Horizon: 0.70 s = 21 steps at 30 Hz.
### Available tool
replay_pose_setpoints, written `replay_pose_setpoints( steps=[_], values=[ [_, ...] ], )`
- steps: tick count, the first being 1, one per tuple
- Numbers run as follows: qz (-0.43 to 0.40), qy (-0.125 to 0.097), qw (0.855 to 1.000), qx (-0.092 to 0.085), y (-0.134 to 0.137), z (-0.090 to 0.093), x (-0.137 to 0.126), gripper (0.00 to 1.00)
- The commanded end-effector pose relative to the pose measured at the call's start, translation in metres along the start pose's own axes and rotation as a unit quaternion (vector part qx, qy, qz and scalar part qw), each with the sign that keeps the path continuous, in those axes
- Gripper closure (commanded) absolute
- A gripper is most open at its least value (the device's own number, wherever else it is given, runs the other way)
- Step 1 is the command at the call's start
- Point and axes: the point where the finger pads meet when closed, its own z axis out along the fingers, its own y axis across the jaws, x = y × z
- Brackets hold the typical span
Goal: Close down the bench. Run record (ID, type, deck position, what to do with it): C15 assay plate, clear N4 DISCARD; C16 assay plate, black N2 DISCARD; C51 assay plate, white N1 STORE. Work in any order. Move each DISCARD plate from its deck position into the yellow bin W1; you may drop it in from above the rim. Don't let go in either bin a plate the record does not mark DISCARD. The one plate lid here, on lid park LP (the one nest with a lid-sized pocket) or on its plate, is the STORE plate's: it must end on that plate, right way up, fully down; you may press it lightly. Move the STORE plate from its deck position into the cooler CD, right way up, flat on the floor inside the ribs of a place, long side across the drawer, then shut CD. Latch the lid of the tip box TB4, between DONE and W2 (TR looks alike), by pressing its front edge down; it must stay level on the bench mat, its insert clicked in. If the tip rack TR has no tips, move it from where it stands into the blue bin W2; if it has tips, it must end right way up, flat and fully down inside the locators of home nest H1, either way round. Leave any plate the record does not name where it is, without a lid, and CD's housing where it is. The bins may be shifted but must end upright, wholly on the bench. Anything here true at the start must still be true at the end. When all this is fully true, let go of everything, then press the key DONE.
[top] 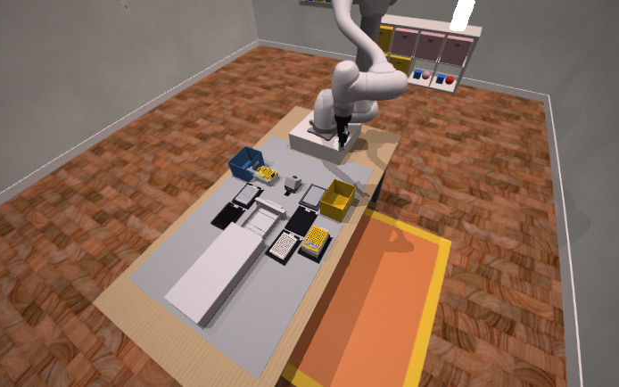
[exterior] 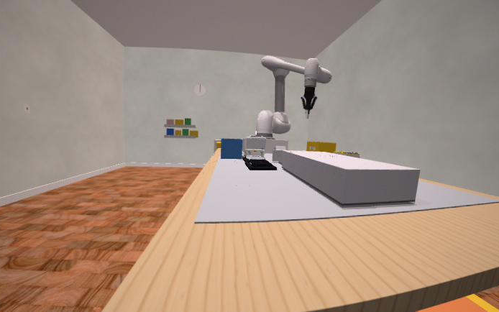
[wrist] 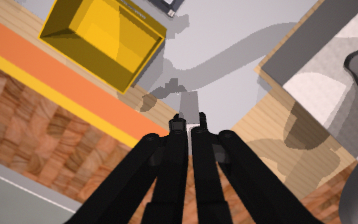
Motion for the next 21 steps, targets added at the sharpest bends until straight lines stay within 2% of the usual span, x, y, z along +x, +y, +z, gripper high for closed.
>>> replay_pose_setpoints(
  steps=[1, 21],
  values=[
    [-0.025, 0.002, 1.0, 0.005, -0.008, 0.0, 0.014, 1.0],
    [-0.102, 0.005, 0.995, 0.013, -0.032, 0.007, 0.088, 1.0]
  ],
)
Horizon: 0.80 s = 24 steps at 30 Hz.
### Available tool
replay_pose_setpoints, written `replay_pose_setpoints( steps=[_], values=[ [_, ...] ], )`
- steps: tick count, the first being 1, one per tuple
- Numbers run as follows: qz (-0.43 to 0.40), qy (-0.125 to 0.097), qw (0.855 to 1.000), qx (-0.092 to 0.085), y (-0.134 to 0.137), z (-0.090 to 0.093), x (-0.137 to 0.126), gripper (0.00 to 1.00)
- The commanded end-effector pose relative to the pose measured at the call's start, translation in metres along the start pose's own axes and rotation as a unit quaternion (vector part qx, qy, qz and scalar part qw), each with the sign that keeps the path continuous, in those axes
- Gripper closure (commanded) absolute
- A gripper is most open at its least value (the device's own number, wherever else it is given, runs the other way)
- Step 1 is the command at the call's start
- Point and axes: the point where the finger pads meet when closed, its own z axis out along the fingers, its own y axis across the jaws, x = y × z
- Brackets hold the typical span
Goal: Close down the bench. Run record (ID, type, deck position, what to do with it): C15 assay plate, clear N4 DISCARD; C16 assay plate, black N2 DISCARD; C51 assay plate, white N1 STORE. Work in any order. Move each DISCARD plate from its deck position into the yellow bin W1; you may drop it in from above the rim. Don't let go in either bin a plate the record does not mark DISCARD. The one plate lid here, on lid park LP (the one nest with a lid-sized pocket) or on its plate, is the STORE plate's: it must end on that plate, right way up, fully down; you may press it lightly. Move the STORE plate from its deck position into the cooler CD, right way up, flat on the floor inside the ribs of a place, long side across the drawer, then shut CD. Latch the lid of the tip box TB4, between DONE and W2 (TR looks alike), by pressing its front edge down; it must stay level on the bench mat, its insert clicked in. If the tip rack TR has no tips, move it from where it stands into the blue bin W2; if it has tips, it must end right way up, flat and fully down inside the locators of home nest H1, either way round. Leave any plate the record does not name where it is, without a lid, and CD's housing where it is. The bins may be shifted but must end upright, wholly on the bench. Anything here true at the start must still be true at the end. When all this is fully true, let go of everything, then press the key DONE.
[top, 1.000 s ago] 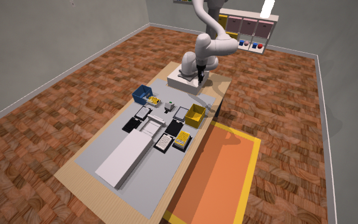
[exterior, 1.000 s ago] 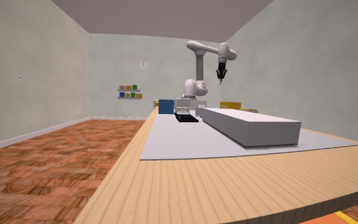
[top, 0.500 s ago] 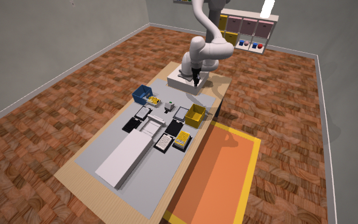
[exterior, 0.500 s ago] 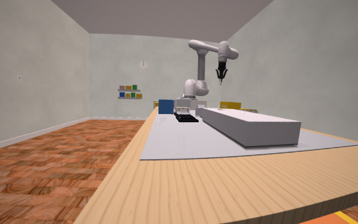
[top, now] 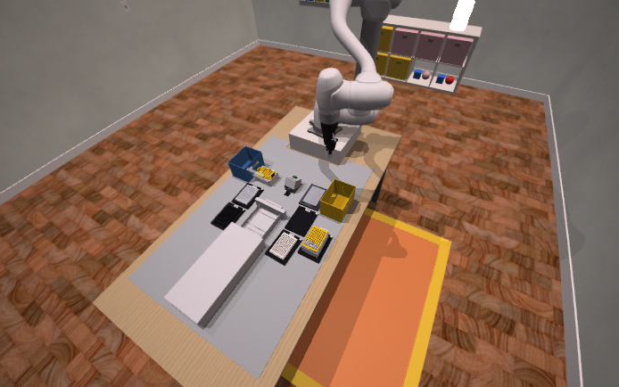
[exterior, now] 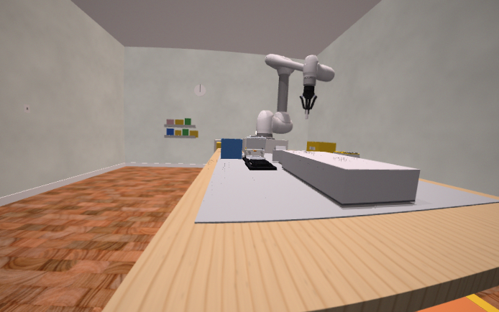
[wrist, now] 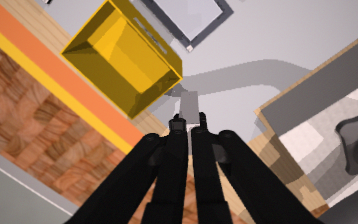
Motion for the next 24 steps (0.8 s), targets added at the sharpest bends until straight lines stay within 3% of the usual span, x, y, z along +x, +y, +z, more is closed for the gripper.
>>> replay_pose_setpoints(
  steps=[1, 24],
  values=[
    [-0.007, 0.002, 1.0, 0.003, -0.003, 0.001, 0.017, 1.0],
    [-0.111, 0.009, 0.994, 0.01, 0.001, 0.013, 0.105, 1.0]
  ],
)
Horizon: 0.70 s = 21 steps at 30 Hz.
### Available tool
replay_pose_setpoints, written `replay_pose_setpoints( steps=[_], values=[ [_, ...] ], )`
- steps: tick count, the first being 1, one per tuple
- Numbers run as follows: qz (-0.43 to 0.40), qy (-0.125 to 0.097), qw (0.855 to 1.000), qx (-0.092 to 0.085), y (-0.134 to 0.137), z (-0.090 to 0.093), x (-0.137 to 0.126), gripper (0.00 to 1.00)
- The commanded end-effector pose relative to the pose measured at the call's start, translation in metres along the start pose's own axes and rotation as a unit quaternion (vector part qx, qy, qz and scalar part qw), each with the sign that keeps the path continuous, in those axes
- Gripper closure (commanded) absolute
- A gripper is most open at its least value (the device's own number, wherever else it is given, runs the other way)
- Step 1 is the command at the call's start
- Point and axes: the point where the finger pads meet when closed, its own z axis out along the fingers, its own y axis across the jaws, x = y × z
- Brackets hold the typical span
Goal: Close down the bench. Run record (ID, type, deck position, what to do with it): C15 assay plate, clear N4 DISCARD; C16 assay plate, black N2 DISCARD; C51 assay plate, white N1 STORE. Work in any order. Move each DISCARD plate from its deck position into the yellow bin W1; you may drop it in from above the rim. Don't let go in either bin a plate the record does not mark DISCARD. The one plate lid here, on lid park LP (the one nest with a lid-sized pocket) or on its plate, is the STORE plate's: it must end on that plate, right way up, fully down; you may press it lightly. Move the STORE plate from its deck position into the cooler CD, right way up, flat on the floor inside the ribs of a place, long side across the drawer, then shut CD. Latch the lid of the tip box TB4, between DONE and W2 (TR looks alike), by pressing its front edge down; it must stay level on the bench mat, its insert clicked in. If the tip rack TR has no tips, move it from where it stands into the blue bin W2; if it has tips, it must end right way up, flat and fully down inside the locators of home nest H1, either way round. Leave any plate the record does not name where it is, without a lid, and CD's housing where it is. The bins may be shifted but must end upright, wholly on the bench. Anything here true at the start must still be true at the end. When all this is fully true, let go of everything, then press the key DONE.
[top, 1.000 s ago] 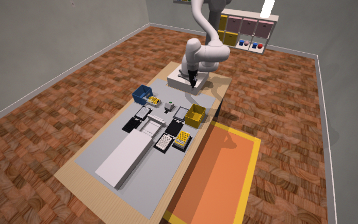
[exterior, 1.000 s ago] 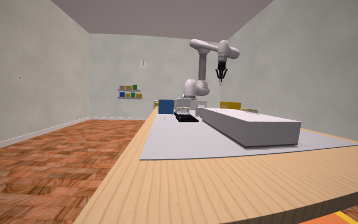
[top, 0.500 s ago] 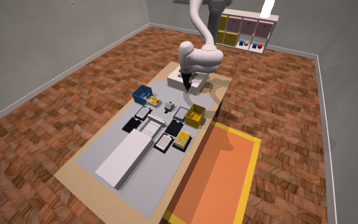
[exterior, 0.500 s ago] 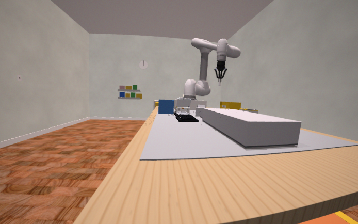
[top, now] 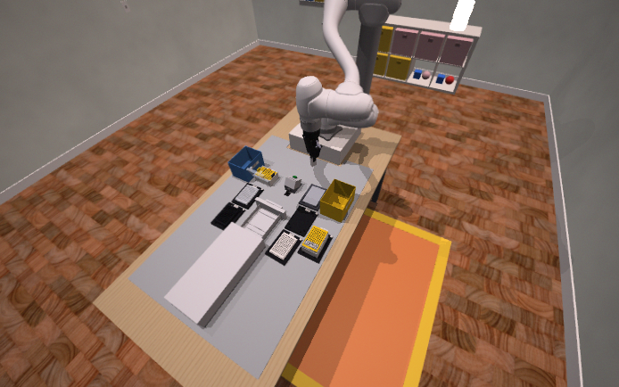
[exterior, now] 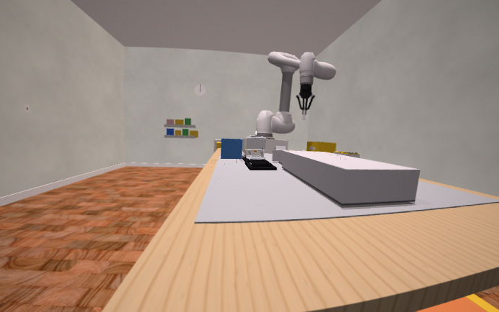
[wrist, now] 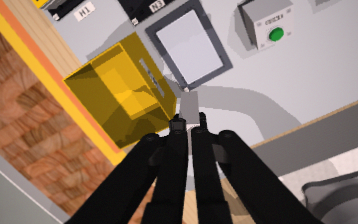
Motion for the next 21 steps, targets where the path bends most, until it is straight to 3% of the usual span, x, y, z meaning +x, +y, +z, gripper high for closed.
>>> replay_pose_setpoints(
  steps=[1, 21],
  values=[
    [-0.01, 0.003, 1.0, 0.002, 0.005, 0.002, 0.02, 1.0],
    [-0.088, 0.01, 0.996, 0.005, 0.032, 0.014, 0.082, 1.0]
  ],
)
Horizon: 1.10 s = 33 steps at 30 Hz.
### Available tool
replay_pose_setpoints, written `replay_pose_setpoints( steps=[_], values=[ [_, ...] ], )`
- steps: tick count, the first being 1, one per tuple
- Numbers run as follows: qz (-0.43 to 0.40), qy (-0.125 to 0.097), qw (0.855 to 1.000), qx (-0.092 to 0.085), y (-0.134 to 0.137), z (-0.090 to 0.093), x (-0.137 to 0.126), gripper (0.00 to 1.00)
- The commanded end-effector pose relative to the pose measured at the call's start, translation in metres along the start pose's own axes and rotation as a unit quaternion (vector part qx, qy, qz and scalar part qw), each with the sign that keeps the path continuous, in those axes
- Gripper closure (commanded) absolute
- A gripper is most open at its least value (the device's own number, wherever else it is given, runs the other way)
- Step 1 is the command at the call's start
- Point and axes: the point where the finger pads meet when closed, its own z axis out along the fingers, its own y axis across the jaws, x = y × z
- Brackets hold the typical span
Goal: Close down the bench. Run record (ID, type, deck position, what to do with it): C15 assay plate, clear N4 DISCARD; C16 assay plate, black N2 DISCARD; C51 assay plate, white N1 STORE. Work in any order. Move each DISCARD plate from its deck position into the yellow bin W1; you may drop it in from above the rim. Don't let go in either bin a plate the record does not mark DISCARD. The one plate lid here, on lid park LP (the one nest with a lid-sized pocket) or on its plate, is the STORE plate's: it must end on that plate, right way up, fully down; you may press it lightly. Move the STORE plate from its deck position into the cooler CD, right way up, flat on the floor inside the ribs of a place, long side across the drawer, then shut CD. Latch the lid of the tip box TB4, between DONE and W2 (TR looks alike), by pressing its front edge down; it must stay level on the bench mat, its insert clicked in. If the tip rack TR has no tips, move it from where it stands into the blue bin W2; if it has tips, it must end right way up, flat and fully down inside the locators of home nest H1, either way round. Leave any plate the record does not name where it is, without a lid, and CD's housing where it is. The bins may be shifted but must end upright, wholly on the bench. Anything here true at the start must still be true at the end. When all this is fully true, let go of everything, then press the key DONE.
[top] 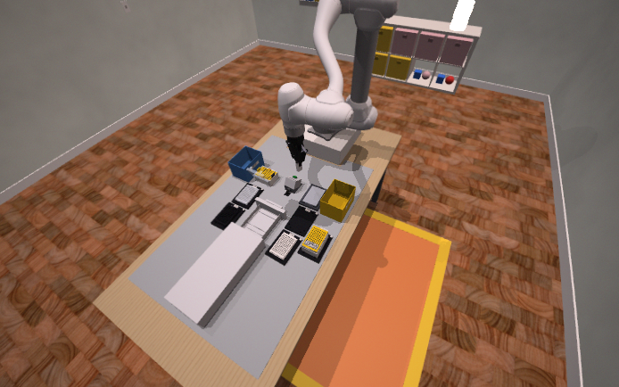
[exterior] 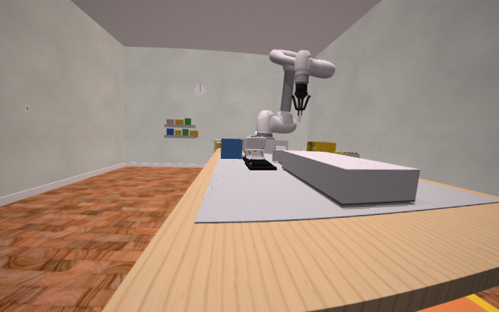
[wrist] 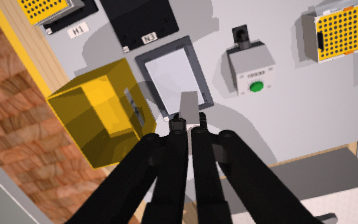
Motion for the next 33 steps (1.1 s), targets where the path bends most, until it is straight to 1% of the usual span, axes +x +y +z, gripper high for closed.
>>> replay_pose_setpoints(
  steps=[1, 2, 4, 7, 8, 10, 13, 14, 16, 18, 22, 24, 28, 30, 33],
  values=[
    [-0.008, 0.003, 1.0, 0.001, 0.007, 0.001, 0.012, 1.0],
    [-0.008, 0.003, 1.0, 0.001, 0.009, 0.002, 0.016, 1.0],
    [-0.034, 0.005, 0.999, 0.001, 0.015, 0.004, 0.023, 1.0],
    [-0.034, 0.005, 0.999, 0.001, 0.024, 0.007, 0.035, 1.0],
    [-0.034, 0.005, 0.999, 0.001, 0.024, 0.007, 0.035, 1.0],
    [-0.06, 0.008, 0.998, 0.002, 0.031, 0.009, 0.042, 1.0],
    [-0.06, 0.008, 0.998, 0.002, 0.04, 0.012, 0.053, 1.0],
    [-0.06, 0.008, 0.998, 0.002, 0.04, 0.012, 0.053, 1.0],
    [-0.086, 0.01, 0.996, 0.001, 0.047, 0.014, 0.06, 1.0],
    [-0.086, 0.01, 0.996, 0.001, 0.047, 0.014, 0.06, 1.0],
    [-0.086, 0.01, 0.996, 0.001, 0.057, 0.018, 0.071, 1.0],
    [-0.112, 0.012, 0.994, 0.001, 0.064, 0.02, 0.078, 1.0],
    [-0.112, 0.012, 0.994, 0.001, 0.075, 0.023, 0.089, 1.0],
    [-0.138, 0.014, 0.99, 0.0, 0.081, 0.025, 0.094, 1.0],
    [-0.138, 0.014, 0.99, 0.0, 0.09, 0.028, 0.101, 1.0]
  ],
)
